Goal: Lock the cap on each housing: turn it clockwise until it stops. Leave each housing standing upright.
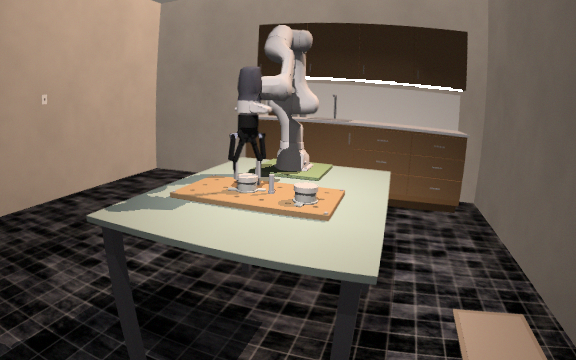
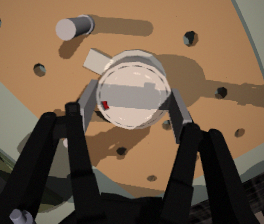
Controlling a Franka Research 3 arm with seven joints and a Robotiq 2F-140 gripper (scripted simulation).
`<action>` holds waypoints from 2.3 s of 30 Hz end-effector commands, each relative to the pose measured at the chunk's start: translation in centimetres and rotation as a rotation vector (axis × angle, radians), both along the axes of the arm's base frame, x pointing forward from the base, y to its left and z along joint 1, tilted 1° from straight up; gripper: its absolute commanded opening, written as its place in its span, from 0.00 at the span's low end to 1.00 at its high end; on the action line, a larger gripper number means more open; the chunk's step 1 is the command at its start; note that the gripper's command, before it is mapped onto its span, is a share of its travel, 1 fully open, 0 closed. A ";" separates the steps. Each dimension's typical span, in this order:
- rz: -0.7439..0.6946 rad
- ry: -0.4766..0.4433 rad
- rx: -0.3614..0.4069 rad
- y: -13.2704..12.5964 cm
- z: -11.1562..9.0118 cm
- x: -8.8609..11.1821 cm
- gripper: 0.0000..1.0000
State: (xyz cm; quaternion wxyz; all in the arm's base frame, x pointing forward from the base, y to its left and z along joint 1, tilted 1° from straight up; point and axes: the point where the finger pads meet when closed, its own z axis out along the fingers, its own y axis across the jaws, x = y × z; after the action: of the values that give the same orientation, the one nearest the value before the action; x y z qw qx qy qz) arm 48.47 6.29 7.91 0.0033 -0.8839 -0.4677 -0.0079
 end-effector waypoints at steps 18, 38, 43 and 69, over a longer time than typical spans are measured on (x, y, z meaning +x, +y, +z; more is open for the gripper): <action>-0.015 0.003 -0.004 2.1 -0.2 -3.0 0.10; -0.015 0.003 -0.004 3.4 -0.2 -4.8 0.10; -0.015 0.003 -0.004 3.7 -0.2 -5.2 0.10; -0.015 0.003 -0.004 4.1 -0.2 -5.8 0.10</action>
State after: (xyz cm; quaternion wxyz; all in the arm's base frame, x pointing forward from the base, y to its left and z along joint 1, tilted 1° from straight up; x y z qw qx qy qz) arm 42.98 10.32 7.90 0.0026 -0.8869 -0.4618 -0.0085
